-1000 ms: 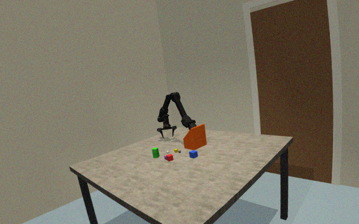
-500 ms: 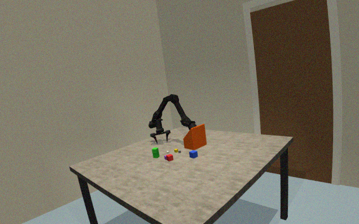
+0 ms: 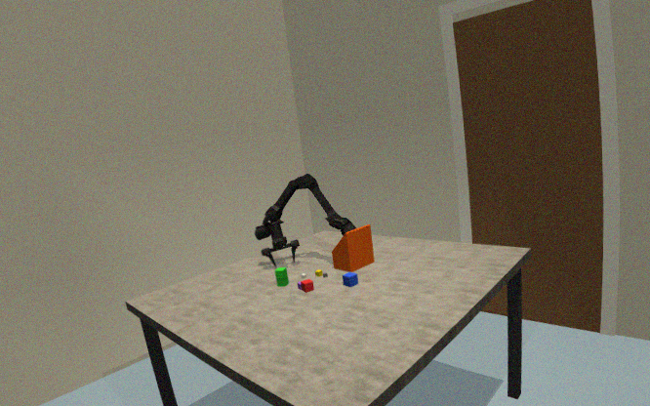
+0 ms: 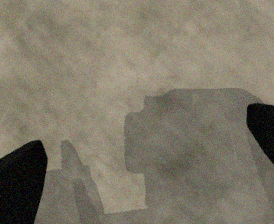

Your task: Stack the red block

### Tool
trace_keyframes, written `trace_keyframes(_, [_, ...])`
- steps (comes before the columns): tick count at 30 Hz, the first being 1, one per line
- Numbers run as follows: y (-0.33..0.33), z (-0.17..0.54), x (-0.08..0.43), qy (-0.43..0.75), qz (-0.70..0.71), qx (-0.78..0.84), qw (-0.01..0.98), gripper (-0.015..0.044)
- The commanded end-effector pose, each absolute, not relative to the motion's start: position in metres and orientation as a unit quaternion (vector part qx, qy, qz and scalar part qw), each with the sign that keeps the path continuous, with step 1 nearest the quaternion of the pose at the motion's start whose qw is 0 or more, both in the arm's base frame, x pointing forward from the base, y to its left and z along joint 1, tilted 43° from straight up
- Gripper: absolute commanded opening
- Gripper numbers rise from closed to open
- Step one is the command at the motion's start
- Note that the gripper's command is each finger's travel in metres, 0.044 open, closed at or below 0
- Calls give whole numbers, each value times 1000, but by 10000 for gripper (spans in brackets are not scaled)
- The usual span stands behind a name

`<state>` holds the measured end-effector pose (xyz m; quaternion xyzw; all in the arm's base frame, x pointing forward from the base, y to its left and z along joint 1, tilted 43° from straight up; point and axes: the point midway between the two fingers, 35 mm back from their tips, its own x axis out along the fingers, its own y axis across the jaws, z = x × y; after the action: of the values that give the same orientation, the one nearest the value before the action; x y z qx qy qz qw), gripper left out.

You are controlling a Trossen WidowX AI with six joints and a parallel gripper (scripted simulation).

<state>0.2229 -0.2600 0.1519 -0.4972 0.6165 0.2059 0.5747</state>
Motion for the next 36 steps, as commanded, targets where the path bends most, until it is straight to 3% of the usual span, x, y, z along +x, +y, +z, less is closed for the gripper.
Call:
trace_keyframes(1, [-243,144,246,619,218,-498,567,440])
trace_keyframes(22, [-116,97,341,609,247,-528,538,440])
trace_keyframes(36, [-28,55,362,613,276,-558,486,440])
